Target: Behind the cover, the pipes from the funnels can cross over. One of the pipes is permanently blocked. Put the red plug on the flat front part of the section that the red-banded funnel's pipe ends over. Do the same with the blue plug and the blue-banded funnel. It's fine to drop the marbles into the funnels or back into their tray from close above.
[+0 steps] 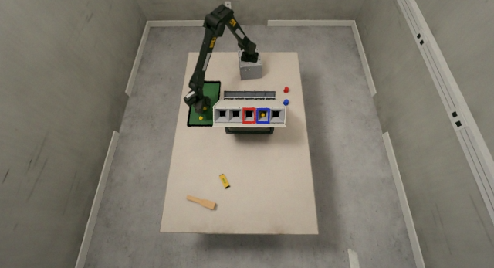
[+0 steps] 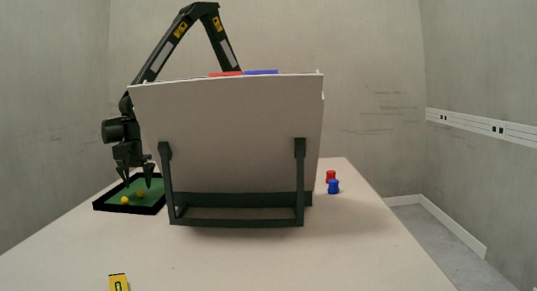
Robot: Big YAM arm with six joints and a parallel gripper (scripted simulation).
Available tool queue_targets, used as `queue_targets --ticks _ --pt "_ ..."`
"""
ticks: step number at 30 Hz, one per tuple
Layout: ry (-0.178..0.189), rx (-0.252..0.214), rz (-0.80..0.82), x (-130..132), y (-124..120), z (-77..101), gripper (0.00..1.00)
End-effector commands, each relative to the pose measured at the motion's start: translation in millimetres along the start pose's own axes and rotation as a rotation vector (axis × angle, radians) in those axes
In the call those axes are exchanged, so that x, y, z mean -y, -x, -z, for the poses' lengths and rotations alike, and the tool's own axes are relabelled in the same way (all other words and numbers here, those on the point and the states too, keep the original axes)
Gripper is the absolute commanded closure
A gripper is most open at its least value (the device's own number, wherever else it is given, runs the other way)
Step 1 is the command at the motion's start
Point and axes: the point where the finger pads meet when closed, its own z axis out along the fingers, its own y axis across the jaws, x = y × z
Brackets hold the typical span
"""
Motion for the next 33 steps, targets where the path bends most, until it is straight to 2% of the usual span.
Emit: queue_targets --ticks 1,33 --pt "-0.001 0.003 0.001 0.5 -1.4 -9.7 0.20" --pt "-0.016 0.016 -0.002 0.8 -2.8 -5.2 0.20"
